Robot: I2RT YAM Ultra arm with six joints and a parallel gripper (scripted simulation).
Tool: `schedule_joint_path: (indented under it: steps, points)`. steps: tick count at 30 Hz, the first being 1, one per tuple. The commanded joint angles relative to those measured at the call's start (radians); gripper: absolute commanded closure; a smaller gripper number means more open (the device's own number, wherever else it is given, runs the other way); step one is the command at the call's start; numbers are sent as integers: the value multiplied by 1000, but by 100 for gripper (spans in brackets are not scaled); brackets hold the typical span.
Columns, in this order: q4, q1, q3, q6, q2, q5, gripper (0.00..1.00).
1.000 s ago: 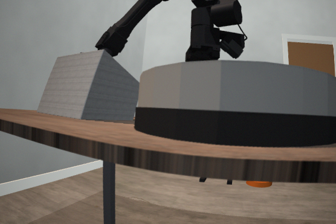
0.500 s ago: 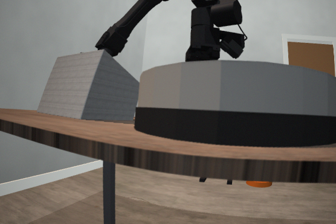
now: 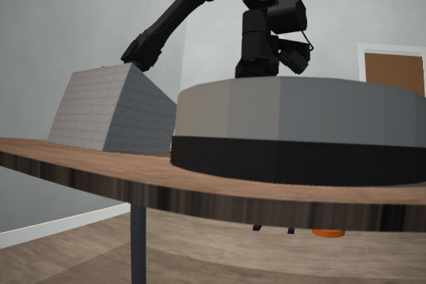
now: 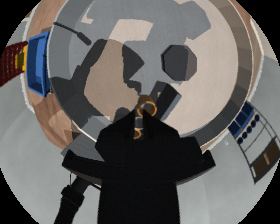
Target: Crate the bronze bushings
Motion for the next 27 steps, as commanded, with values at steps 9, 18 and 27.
schedule_joint_path:
  steps: [9,18,27]
  points:
    - [29,-5,-26,5,21,-9,87]
    - [23,-5,-6,5,24,-9,87]
    - [23,-5,-6,5,24,-9,87]
